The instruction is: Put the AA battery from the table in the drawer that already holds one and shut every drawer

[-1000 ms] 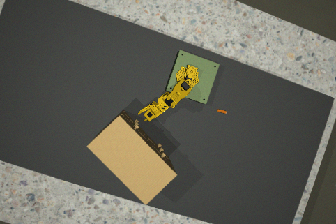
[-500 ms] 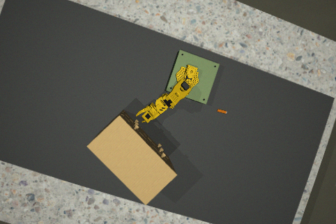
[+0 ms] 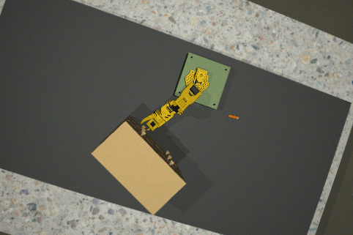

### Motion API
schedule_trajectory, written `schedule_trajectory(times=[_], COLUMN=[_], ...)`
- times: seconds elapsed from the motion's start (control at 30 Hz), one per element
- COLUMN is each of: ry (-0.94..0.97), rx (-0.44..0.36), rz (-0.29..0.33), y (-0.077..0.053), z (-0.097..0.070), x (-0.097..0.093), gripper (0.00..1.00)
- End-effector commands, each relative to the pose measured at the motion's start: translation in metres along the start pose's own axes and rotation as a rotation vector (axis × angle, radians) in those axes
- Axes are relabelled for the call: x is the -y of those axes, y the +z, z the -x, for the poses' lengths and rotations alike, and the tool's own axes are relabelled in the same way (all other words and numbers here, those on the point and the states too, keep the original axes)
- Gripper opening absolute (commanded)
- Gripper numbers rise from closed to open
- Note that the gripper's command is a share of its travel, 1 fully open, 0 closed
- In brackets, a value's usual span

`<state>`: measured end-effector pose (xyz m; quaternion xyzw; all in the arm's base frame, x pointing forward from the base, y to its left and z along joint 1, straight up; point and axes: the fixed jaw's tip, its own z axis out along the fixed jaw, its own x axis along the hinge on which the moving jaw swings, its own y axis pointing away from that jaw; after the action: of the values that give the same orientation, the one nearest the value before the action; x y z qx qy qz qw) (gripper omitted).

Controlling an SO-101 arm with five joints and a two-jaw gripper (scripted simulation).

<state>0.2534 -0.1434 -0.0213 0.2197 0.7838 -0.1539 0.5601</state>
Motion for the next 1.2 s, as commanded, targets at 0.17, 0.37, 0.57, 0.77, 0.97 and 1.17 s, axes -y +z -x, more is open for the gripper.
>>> schedule_trajectory(times=[0.17, 0.37, 0.57, 0.77, 0.97, 1.17], ry=[0.004, 0.004, 0.004, 0.004, 0.003, 0.003], rx=[-0.018, -0.018, -0.018, -0.018, -0.018, -0.018], rz=[0.005, 0.005, 0.005, 0.006, 0.008, 0.009], y=[0.0065, 0.0065, 0.0065, 0.0066, 0.0066, 0.0066], z=[-0.0056, -0.0056, -0.006, -0.0082, -0.0105, -0.0119], x=[-0.0015, -0.0015, -0.0016, -0.0021, -0.0026, -0.0029], gripper=[0.21, 0.21, 0.21, 0.21, 0.21, 0.21])
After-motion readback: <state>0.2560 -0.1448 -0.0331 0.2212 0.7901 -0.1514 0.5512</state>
